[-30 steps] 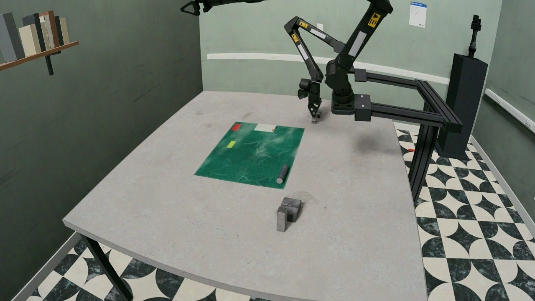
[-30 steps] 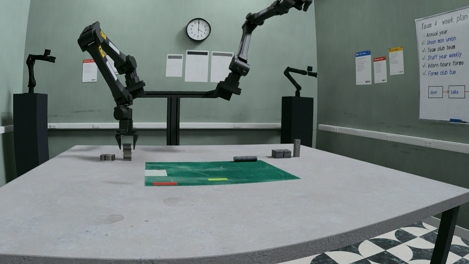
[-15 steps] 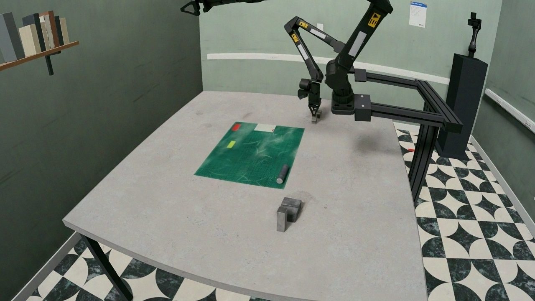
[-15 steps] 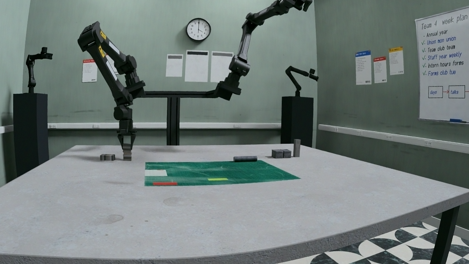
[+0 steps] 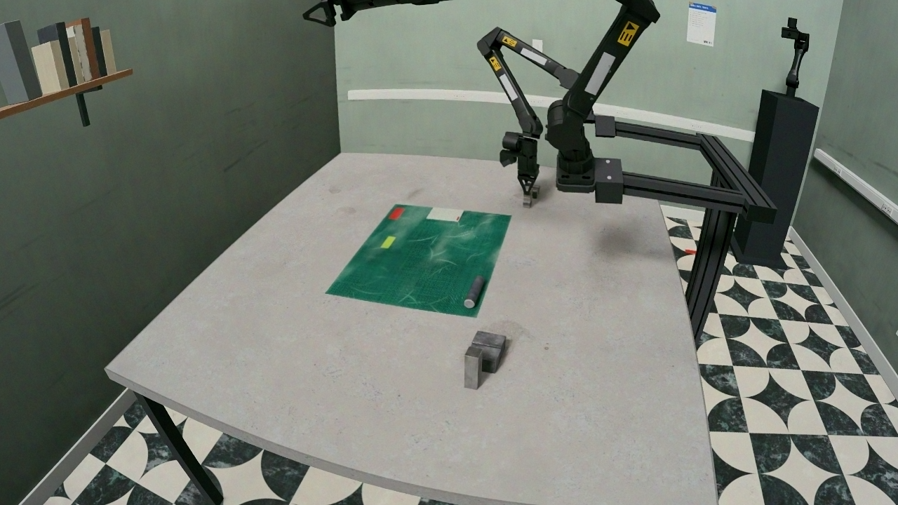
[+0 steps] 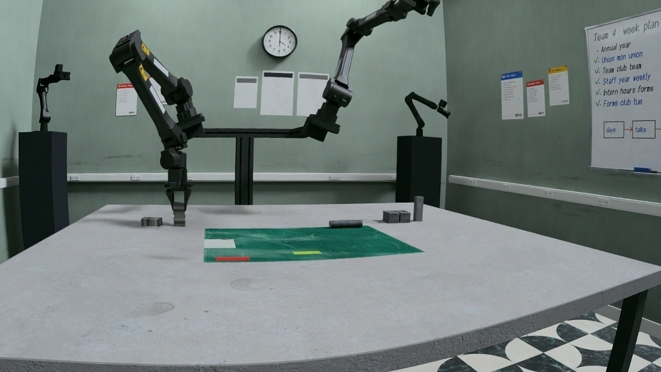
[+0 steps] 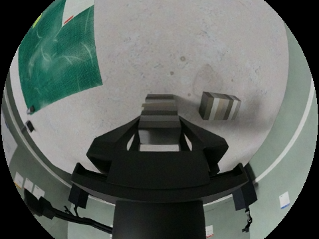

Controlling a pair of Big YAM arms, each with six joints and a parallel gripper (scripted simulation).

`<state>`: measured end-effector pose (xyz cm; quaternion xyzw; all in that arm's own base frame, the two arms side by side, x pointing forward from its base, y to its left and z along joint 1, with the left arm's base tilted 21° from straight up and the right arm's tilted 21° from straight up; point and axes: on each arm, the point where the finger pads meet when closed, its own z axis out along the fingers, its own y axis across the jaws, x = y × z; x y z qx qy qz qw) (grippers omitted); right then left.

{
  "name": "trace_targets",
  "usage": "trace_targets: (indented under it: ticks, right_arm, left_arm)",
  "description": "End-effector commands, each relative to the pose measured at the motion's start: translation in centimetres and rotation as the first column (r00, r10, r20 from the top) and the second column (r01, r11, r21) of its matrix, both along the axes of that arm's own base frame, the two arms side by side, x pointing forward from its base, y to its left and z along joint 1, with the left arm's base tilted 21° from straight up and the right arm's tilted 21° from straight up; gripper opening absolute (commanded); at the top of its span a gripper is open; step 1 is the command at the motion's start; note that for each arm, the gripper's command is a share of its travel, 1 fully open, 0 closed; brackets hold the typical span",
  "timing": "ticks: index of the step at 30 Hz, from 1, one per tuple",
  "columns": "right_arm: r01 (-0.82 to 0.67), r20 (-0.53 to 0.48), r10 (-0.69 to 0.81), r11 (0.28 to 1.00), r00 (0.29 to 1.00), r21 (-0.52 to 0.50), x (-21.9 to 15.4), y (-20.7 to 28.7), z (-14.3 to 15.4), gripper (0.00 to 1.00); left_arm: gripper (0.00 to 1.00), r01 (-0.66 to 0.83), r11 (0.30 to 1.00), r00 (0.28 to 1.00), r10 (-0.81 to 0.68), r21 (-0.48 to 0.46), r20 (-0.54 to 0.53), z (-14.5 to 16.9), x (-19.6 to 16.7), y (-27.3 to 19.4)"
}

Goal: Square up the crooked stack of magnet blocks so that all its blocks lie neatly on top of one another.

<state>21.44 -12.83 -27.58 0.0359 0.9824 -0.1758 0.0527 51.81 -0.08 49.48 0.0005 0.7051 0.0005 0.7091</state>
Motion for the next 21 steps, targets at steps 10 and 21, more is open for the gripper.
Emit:
trace_targets:
  ticks: [10,21]
  right_arm:
    - [0.012,-0.023,-0.012,1.000,1.000,0.006,-1.45,0.08,0.40,0.46]
    - [0.012,-0.023,-0.012,1.000,1.000,0.006,-1.45,0.08,0.40,0.46]
  left_arm:
    - [1.00,0.015,1.000,0.998,-0.016,0.012,0.055,2.43,-0.32,-0.88]
    - [1.00,0.015,1.000,0.998,-0.016,0.012,0.055,2.43,-0.32,-0.88]
